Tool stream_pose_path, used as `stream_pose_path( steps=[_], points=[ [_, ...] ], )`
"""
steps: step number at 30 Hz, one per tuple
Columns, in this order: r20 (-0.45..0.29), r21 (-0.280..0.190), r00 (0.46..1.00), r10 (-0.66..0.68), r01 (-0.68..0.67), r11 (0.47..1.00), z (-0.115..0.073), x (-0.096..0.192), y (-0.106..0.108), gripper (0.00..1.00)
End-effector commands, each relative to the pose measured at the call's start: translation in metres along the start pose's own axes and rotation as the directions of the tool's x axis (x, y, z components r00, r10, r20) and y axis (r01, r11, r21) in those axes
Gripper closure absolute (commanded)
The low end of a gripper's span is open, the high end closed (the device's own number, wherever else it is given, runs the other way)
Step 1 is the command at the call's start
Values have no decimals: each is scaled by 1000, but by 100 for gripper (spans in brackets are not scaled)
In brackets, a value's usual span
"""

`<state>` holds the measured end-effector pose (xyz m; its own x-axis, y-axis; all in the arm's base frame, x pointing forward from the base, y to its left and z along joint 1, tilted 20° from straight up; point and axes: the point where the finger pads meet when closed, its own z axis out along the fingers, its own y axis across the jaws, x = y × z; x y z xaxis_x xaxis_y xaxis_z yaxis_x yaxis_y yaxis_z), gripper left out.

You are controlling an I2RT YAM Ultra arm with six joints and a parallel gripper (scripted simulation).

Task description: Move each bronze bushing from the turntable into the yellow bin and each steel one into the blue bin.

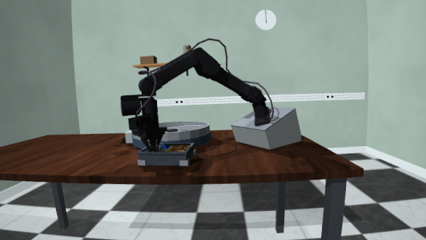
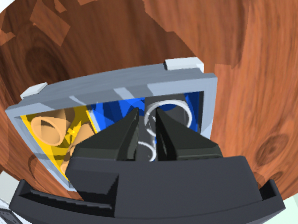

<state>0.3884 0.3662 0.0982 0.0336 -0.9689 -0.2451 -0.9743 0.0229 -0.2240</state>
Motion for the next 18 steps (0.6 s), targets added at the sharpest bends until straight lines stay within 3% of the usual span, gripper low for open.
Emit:
stream_pose_path(
  steps=[1,11,18],
  points=[
    [25,25,1000,3,-3,1000,-16,-4,-9,85],
    [35,36,999,3,-4,999,-38,-5,-11,85],
    [37,35,999,2,-3,999,-73,-3,-10,85]
  ],
)
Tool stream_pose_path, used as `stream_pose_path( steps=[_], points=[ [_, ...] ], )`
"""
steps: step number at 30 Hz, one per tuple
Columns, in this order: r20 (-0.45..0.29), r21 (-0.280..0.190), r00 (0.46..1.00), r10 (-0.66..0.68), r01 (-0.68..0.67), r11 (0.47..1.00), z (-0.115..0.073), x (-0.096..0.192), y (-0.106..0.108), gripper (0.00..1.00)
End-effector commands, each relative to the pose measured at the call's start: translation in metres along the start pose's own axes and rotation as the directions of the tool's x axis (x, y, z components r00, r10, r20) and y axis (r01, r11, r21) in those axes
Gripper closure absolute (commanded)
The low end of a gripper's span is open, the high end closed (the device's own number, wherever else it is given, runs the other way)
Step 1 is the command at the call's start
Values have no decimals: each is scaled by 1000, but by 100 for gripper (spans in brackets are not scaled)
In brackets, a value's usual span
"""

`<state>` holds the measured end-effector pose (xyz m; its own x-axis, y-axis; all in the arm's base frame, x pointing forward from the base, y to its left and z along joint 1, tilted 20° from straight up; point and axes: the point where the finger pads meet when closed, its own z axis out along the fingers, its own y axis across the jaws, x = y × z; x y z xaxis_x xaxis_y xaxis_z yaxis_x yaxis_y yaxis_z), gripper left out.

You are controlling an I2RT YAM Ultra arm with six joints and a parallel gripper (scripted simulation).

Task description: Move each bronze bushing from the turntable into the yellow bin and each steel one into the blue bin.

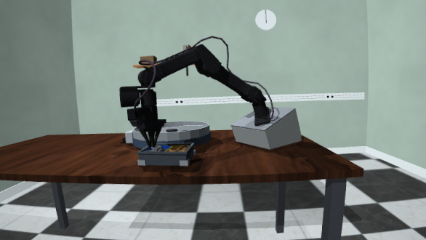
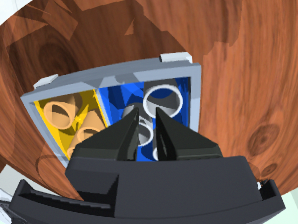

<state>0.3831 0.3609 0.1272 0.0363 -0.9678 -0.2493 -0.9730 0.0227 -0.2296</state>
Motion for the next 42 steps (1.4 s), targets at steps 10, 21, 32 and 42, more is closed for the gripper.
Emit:
stream_pose_path(
  steps=[10,21,32,42],
  points=[
    [17,8,1000,1,-1,1000,-55,-1,-4,85],
    [22,15,1000,2,-3,1000,-62,-1,-5,85],
    [22,15,1000,2,-3,1000,-62,-1,-5,85],
    [22,15,1000,2,-3,1000,-62,-1,-5,85]
  ],
)
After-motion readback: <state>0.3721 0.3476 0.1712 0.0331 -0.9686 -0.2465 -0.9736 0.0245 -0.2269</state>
